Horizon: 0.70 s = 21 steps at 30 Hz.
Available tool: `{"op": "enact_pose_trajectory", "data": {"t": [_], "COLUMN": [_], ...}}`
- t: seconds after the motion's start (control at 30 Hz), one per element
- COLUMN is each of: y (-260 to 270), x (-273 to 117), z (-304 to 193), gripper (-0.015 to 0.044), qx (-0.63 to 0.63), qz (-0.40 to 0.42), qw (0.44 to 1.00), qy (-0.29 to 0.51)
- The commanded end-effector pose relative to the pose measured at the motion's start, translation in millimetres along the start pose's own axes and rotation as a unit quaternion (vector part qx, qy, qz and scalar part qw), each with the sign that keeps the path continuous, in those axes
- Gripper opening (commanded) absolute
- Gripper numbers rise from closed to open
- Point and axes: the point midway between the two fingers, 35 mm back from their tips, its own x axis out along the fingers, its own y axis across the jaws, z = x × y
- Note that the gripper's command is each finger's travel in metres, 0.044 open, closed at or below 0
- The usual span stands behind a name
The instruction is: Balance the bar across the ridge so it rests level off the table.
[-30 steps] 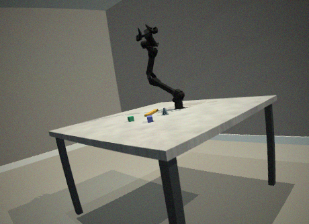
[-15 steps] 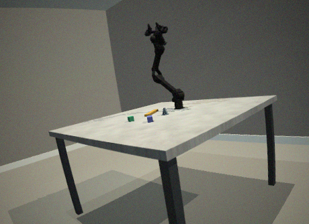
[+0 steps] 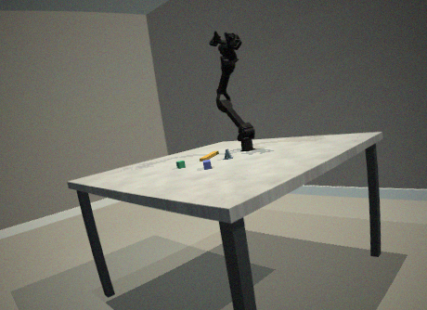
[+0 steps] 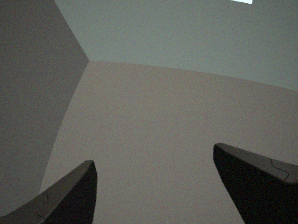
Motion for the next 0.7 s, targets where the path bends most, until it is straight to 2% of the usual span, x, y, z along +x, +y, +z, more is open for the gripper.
{"op": "enact_pose_trajectory", "data": {"t": [0.0, 0.67], "y": [17.5, 88.5], "x": [5.5, 33.1], "z": [-6.5, -82.1], "gripper": [0.0315, 0.0315], "qx": [-0.032, -0.189], "qz": [0.012, 0.073], "qw": [0.999, 0.971], "qy": [0.013, 0.125]}}
